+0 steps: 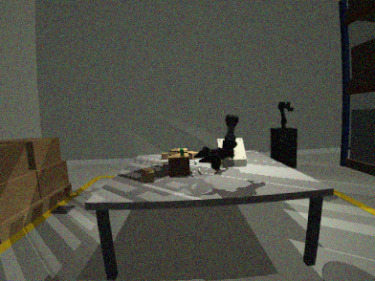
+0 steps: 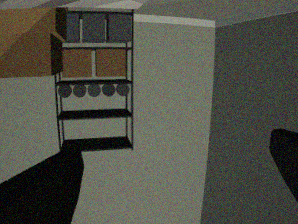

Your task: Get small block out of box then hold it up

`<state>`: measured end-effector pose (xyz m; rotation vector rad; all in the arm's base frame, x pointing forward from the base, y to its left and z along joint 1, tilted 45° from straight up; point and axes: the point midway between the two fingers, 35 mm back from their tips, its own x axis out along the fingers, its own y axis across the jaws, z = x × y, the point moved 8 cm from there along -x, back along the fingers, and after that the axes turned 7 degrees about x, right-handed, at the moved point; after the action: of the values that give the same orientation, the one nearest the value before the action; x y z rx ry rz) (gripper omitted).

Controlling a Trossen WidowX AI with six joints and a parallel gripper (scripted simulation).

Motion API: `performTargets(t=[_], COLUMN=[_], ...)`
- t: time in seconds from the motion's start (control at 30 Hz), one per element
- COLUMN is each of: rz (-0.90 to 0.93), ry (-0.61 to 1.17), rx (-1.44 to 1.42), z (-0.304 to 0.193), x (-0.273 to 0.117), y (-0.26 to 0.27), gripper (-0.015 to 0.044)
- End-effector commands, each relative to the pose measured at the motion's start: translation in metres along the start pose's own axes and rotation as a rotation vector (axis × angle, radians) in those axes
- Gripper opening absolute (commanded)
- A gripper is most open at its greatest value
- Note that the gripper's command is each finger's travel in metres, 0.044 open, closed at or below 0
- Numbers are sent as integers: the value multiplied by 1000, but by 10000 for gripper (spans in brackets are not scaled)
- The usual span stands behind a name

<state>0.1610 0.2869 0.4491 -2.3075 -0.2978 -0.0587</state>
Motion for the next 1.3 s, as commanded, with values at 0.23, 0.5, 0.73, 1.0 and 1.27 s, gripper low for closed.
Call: performTargets(t=[0.23,0.5,0.73,1.0,1.27], rz=[265,607,1004,1460,1523], ry=[-203,-363,-496,-643,-648], rx=[-68,81,429,1060,1202], z=[-1,-28,-58,-85,-90], x=[102,132,113,50,38], y=[120,233,333,417,426], gripper=[400,400,400,400,400])
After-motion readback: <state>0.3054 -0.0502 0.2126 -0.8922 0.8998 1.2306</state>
